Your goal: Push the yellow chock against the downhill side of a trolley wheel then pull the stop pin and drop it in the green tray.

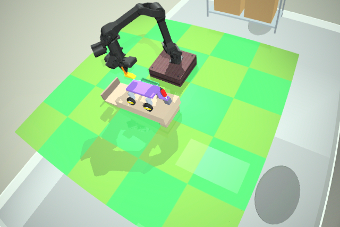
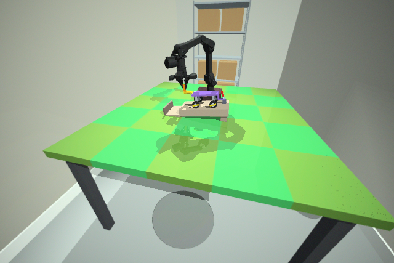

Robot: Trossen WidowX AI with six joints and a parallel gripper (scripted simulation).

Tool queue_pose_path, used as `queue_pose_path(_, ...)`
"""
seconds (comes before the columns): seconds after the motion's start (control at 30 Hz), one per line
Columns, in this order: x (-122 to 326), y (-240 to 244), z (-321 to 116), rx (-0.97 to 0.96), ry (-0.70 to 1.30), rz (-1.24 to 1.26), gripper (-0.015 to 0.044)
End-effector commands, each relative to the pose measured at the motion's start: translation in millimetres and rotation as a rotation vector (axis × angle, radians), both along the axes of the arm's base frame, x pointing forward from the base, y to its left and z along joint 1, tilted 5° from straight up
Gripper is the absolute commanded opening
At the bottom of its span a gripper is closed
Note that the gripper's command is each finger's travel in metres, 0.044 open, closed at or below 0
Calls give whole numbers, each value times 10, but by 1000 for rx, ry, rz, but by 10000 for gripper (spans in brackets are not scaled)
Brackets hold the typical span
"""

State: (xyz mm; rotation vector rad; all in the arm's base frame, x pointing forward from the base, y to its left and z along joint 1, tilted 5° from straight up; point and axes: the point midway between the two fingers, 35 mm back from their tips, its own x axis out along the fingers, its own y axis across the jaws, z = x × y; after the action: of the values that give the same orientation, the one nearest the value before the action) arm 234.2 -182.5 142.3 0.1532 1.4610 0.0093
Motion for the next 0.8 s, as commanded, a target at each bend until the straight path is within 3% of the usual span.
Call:
queue_pose_path(0.0, 56, -4, -14, 4, -2, -4, 0)
queue_pose_path(0.77, 125, 35, -532, 5, -2, -4, 0)
